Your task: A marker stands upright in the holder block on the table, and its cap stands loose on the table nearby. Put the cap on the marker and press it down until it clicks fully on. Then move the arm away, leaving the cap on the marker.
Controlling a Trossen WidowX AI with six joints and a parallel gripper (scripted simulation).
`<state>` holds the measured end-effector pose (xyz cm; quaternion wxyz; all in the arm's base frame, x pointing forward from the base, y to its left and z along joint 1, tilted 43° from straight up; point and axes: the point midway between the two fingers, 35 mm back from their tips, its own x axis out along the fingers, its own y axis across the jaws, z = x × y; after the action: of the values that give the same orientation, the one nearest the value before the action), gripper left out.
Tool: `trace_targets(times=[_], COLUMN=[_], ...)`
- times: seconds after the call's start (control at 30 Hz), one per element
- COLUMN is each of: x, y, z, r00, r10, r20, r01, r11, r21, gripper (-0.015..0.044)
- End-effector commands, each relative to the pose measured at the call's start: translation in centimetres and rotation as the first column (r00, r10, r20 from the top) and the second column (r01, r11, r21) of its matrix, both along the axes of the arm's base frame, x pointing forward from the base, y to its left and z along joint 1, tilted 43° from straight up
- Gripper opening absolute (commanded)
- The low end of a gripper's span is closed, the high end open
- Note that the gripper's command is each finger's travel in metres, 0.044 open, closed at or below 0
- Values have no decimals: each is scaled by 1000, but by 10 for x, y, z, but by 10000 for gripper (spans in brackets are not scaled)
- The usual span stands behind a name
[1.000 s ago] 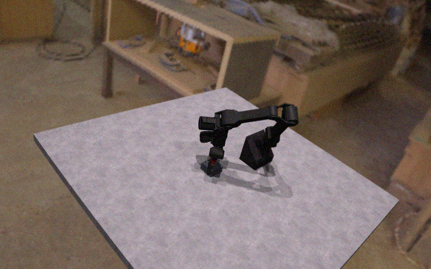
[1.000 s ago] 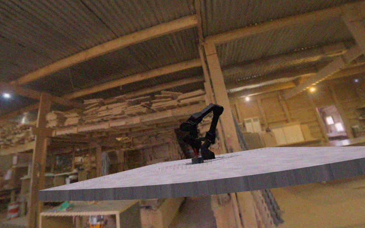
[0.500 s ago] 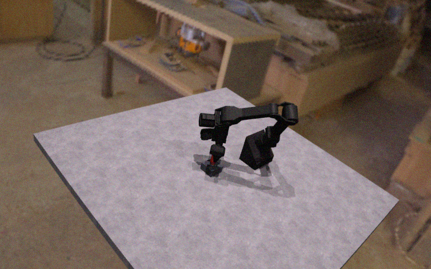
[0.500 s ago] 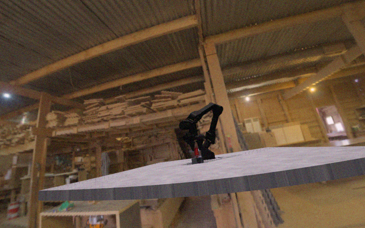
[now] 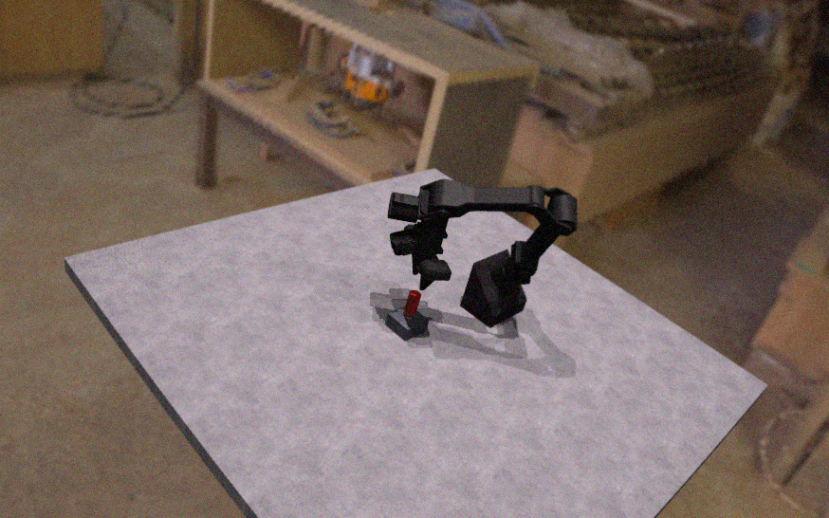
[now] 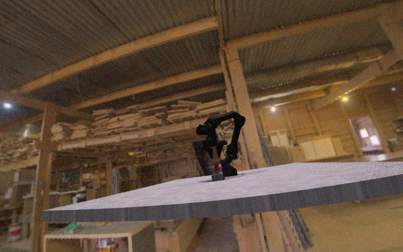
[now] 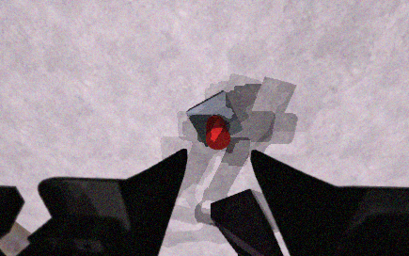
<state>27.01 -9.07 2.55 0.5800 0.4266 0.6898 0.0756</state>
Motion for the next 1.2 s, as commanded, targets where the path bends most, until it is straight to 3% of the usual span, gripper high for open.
trace_targets(times=[0.0, 0.23, 1.17], x=[-1, -2, -1], y=[2, 3, 18], z=[-3, -4, -21], r00=[907, 879, 879], r10=[313, 353, 353], r20=[283, 319, 320], r01=[-307, -347, -347], r11=[949, 935, 935], r21=[-64, -79, -79], gripper=[177, 0, 0])
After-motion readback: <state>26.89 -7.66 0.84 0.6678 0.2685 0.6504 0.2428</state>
